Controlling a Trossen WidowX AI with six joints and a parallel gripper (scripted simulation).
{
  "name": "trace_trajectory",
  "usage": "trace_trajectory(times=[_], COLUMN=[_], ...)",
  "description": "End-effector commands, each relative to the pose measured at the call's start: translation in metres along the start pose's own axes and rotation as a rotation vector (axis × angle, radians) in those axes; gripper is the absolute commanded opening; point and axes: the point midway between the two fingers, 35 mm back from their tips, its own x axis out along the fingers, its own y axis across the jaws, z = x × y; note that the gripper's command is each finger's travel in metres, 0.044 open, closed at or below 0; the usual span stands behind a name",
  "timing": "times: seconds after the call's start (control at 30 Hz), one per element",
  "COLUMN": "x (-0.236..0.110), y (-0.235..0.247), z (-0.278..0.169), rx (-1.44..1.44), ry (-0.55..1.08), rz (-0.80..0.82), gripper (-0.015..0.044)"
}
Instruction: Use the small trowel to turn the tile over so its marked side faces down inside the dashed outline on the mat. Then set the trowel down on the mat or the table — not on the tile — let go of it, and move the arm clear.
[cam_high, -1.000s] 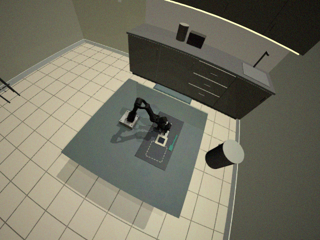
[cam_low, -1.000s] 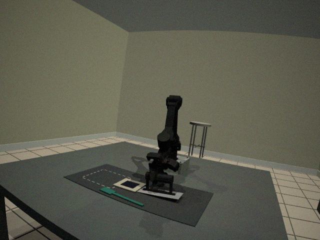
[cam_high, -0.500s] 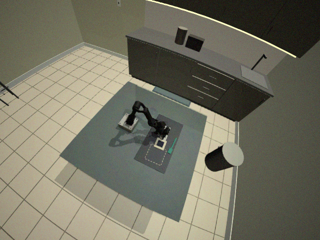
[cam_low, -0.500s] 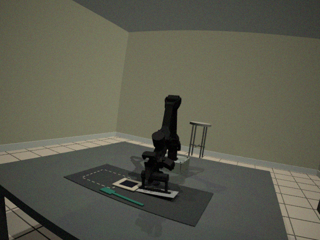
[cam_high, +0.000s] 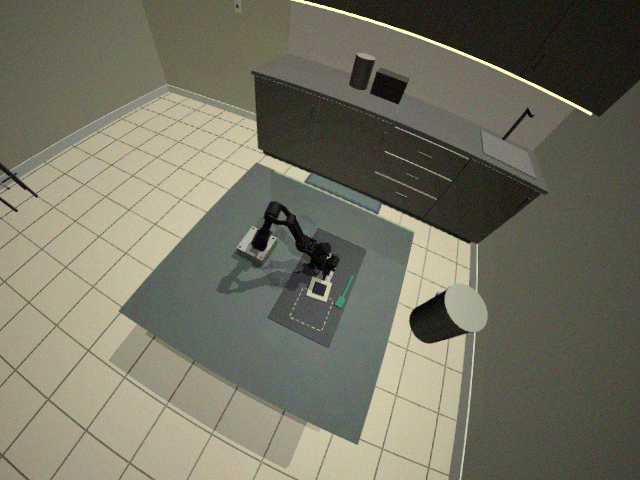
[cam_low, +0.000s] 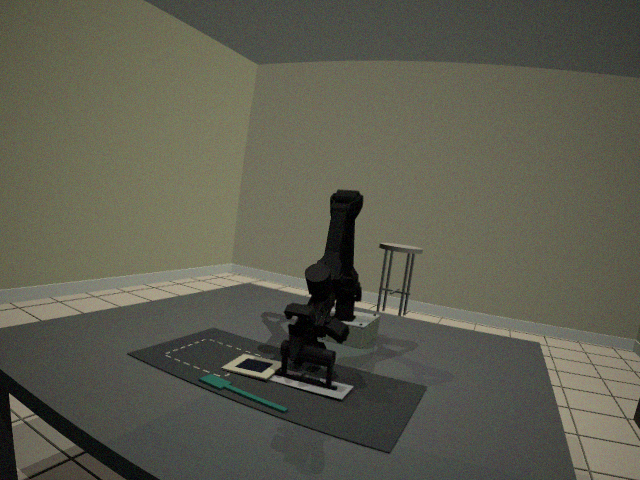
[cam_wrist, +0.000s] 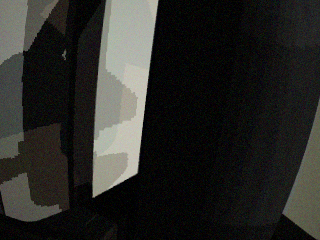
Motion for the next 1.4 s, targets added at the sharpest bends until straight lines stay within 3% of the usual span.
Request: trace_trajectory(times=[0.0, 1.37], x=[-0.005, -0.041], y=[-0.014, -0.054], z=[0.002, -0.045], rx=[-0.027, -0.035], ry=[0.025, 0.032], rz=[-0.029, -0.030], gripper=[0.0000, 0.0000])
